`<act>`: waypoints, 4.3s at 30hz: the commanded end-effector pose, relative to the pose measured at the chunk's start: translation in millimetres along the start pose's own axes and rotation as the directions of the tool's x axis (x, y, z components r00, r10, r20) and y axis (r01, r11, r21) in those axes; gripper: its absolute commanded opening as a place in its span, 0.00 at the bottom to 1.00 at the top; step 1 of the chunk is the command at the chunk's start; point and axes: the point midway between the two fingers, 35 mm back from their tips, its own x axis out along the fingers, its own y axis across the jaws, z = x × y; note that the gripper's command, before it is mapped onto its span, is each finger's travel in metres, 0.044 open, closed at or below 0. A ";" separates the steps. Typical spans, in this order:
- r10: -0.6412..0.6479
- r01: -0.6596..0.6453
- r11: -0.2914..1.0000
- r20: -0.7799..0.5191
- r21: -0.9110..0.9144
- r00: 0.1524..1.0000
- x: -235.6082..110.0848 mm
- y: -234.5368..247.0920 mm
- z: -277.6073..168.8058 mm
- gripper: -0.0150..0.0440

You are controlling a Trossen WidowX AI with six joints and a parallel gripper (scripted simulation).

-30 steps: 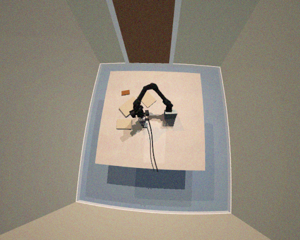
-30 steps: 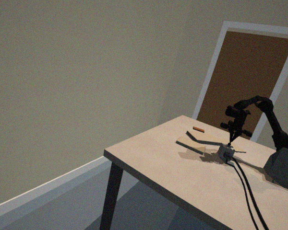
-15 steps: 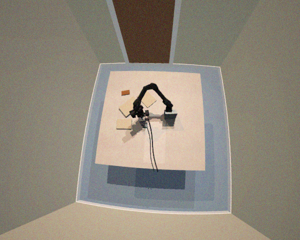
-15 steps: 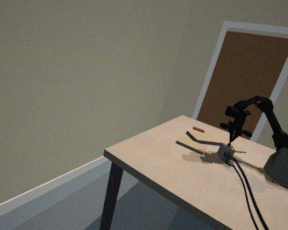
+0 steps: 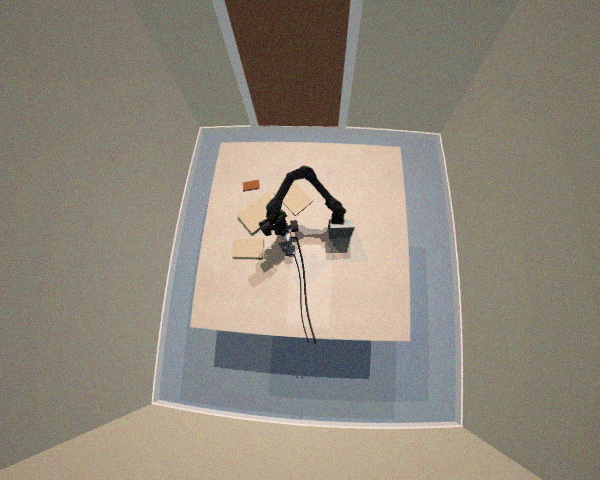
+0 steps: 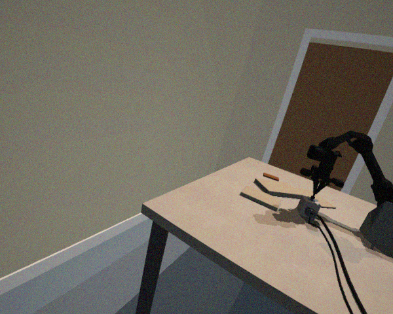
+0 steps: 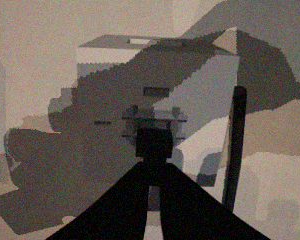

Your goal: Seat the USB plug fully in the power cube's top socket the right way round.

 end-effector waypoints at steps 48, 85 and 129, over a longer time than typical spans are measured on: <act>-0.001 0.001 1.000 0.002 -0.007 1.000 7.0 -0.2 0.4 0.25; -0.001 0.001 1.000 0.002 -0.007 1.000 10.6 -0.2 0.8 0.25; 0.004 -0.004 1.000 -0.005 -0.003 1.000 7.6 -0.1 -0.6 0.42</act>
